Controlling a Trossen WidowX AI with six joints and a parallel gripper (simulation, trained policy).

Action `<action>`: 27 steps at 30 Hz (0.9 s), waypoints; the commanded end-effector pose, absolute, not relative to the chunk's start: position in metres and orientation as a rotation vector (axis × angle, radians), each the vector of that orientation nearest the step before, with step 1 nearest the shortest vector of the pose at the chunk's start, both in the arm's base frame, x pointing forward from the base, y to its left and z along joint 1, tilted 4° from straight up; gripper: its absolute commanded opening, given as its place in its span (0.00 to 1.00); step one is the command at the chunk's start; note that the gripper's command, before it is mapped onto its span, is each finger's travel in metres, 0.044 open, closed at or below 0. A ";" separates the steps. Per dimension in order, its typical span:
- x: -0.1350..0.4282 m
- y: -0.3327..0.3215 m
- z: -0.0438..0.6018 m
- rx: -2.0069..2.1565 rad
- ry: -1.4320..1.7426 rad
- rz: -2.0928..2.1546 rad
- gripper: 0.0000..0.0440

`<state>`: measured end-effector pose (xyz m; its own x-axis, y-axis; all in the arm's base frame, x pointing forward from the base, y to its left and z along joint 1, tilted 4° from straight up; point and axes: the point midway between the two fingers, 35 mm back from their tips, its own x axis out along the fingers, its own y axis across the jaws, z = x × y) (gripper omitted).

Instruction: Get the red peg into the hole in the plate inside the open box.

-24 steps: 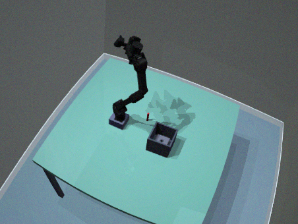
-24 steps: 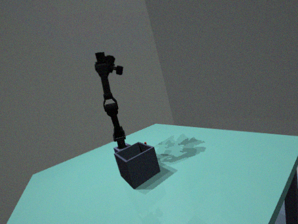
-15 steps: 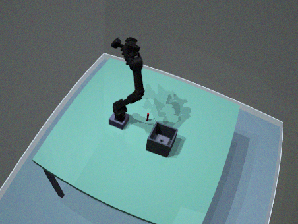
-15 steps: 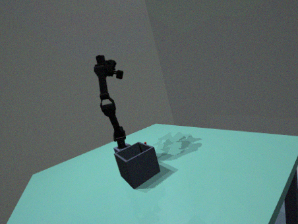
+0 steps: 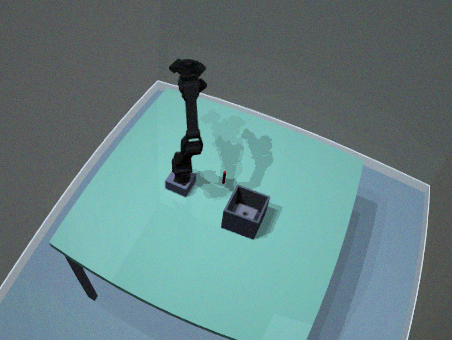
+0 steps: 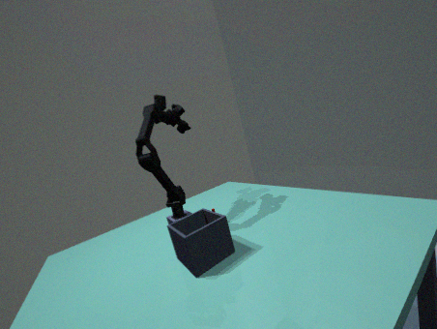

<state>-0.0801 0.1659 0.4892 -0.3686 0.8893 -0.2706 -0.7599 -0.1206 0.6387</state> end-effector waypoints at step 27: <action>0.027 0.240 0.342 0.476 1.267 0.674 1.00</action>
<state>0.0129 0.2384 0.3562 0.1165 0.7360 -0.6669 -0.2950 0.6668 0.6843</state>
